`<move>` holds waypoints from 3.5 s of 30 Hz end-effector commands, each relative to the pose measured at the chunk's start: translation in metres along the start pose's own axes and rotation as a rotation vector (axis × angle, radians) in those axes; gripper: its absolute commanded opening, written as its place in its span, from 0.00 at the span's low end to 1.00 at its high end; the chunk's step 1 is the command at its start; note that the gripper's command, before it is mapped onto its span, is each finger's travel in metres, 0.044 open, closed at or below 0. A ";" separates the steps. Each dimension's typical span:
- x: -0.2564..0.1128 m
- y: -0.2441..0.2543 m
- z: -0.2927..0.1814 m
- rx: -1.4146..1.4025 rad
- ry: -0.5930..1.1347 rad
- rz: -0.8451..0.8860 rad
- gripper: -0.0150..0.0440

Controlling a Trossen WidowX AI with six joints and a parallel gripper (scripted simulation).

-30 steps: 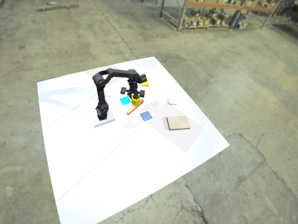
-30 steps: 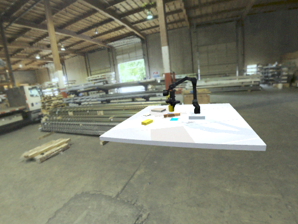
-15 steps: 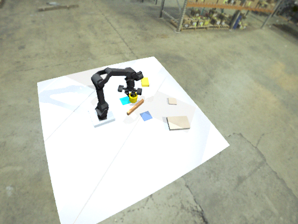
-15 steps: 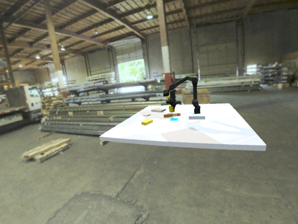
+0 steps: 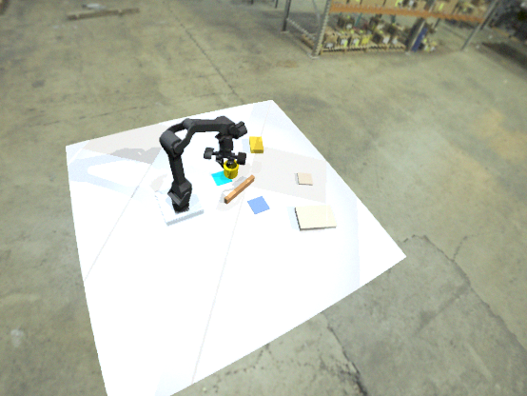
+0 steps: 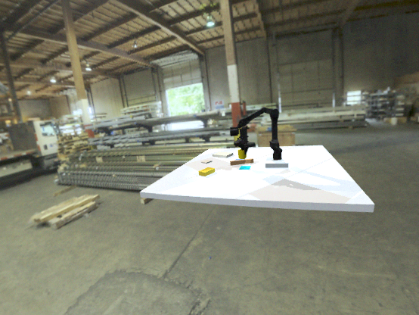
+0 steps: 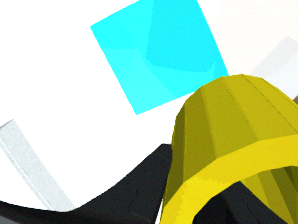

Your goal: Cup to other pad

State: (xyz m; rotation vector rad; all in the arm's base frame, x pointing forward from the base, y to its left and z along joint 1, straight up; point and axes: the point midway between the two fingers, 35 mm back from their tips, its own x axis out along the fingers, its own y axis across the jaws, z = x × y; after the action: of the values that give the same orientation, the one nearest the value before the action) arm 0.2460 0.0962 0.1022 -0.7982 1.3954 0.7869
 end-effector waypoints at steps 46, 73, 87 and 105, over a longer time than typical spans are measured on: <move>0.027 0.048 0.024 0.006 0.001 0.011 0.25; 0.060 0.050 0.023 0.006 0.001 0.011 0.25; 0.057 0.049 0.024 -0.001 -0.005 0.004 0.25; 0.055 0.048 0.025 -0.001 -0.005 0.004 0.50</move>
State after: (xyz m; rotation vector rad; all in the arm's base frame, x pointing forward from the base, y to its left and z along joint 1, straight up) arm 0.2190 0.1429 0.0452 -0.7936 1.3917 0.7924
